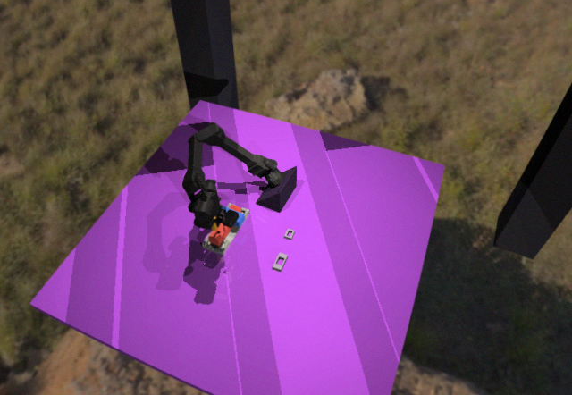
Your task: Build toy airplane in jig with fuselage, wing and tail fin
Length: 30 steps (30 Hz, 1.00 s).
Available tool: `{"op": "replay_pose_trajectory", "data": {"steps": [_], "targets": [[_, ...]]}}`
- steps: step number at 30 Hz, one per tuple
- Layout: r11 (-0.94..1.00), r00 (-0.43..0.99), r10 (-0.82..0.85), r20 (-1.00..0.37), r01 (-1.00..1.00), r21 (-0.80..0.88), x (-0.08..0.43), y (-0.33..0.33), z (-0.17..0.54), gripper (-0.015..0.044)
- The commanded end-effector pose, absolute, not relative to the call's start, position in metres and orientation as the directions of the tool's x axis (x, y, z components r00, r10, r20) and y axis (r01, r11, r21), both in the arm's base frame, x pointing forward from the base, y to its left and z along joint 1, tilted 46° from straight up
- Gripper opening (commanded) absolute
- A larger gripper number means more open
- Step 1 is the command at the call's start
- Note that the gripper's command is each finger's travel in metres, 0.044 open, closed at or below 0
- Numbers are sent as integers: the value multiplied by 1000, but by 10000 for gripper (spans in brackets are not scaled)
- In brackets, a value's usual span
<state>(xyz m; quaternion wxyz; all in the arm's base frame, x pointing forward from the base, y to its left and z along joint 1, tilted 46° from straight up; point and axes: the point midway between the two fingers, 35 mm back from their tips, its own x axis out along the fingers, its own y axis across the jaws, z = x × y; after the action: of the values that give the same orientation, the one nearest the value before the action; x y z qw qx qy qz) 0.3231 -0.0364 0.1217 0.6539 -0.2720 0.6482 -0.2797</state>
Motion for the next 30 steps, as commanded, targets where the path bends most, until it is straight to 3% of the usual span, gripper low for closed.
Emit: {"op": "replay_pose_trajectory", "data": {"steps": [1,30], "targets": [[693,9,-721,-693,12,-721,325,-37,123,65],[693,10,-721,-693,13,-721,327,-57,106,65]]}}
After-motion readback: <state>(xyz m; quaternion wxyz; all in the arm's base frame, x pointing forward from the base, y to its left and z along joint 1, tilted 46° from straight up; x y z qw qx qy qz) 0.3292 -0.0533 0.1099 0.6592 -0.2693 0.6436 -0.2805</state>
